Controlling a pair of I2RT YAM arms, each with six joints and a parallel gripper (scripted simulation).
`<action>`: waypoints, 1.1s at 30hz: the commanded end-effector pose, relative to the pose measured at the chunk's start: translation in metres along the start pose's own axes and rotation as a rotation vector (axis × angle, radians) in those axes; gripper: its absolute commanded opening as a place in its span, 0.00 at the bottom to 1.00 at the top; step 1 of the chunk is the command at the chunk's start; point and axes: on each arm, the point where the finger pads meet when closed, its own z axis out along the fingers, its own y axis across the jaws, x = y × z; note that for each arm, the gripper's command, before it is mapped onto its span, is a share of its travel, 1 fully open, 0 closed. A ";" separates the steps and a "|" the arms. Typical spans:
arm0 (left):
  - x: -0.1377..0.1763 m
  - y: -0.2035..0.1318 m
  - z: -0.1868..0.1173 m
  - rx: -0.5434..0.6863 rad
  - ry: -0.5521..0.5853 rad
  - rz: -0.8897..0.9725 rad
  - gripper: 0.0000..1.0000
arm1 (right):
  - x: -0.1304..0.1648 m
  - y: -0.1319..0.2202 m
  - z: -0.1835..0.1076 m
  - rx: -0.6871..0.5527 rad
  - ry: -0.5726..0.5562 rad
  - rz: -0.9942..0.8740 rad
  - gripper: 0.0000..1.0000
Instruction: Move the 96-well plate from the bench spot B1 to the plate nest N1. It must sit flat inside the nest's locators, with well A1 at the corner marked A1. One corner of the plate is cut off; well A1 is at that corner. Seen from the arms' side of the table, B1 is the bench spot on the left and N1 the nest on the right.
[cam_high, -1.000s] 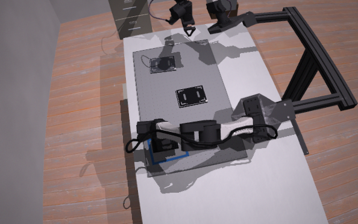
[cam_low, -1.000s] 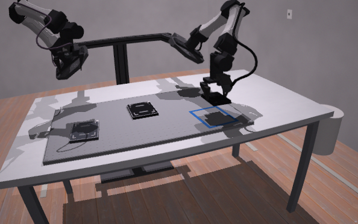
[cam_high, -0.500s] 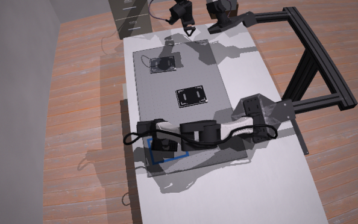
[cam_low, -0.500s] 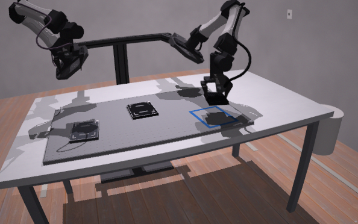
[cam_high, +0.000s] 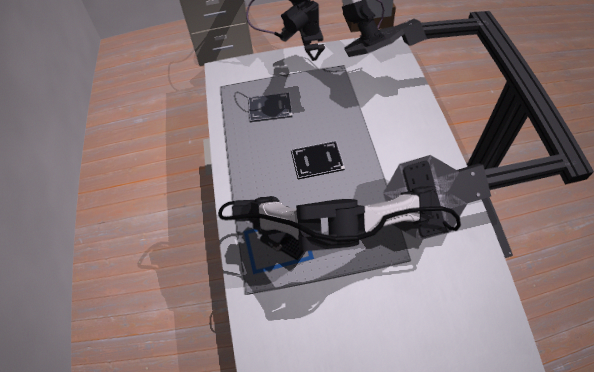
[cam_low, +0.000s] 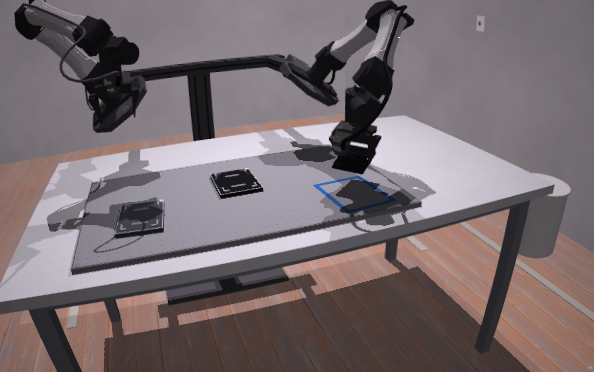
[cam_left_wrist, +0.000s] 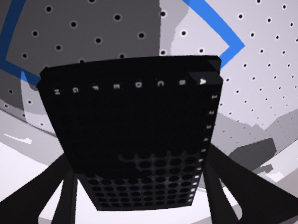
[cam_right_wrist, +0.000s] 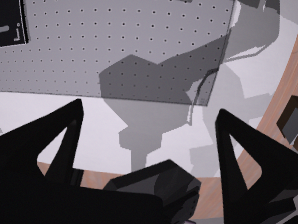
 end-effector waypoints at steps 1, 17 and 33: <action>-0.048 0.019 -0.021 -0.082 -0.178 0.095 0.00 | 0.000 0.000 -0.002 -0.001 -0.001 0.008 1.00; -0.049 0.015 -0.018 -0.116 -0.151 0.567 0.00 | 0.000 0.000 -0.002 -0.001 -0.001 0.008 1.00; -0.041 0.022 -0.014 -0.128 -0.132 0.769 0.00 | 0.000 0.000 -0.002 -0.001 -0.001 0.008 1.00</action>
